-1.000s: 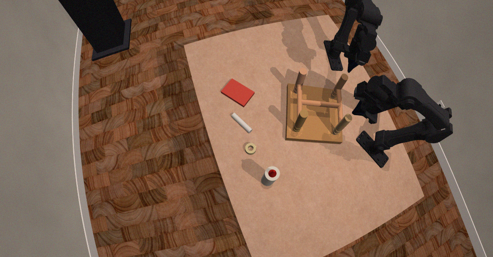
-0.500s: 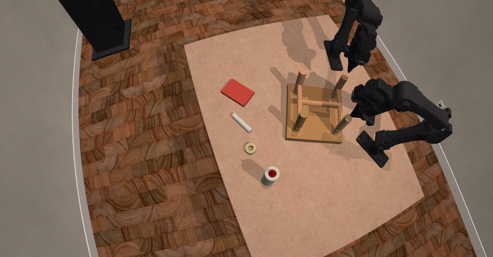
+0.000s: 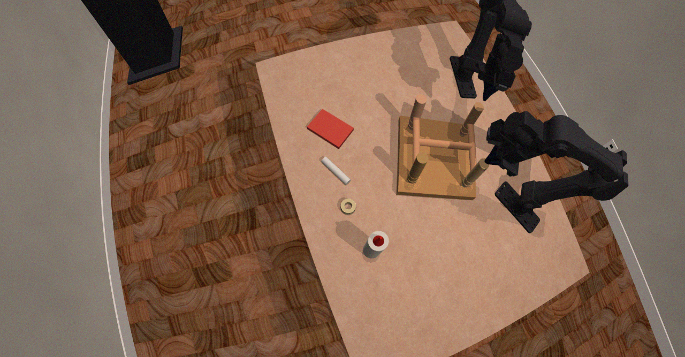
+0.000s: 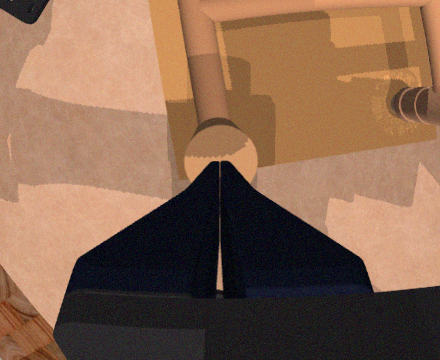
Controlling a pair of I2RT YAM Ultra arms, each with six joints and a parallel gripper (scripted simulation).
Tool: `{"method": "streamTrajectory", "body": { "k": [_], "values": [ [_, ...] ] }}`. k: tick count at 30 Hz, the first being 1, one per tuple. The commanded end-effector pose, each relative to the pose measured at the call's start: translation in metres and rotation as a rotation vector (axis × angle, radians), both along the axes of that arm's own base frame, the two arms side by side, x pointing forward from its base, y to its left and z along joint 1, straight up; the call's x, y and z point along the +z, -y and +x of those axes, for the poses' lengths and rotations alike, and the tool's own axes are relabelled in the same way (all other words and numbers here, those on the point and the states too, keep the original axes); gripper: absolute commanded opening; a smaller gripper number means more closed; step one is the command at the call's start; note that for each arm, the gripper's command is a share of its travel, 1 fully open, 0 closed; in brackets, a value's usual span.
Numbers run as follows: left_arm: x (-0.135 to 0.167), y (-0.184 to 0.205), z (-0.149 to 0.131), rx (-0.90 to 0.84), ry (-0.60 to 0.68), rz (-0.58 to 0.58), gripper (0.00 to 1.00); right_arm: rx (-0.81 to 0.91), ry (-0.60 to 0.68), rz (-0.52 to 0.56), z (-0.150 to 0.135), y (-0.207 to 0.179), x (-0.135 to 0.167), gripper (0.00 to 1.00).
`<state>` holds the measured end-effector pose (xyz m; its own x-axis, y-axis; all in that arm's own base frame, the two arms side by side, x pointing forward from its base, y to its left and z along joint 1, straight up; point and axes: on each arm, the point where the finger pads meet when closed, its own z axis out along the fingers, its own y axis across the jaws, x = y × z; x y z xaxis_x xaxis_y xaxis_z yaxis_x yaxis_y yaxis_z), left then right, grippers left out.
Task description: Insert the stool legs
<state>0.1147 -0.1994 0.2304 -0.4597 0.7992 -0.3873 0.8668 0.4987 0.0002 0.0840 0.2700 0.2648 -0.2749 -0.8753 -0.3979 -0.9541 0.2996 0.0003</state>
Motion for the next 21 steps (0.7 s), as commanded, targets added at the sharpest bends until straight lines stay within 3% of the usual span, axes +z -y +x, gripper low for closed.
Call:
{"method": "streamTrajectory", "body": {
  "k": [1,21],
  "values": [
    [0.004,-0.002,0.002,0.007,0.018,-0.031,0.00,-0.003,0.012,0.036,0.001,0.002,0.002,0.00],
    [0.004,-0.002,0.002,0.007,0.018,-0.032,0.00,0.001,0.011,0.041,0.001,0.001,-0.023,0.00]
  ]
}}
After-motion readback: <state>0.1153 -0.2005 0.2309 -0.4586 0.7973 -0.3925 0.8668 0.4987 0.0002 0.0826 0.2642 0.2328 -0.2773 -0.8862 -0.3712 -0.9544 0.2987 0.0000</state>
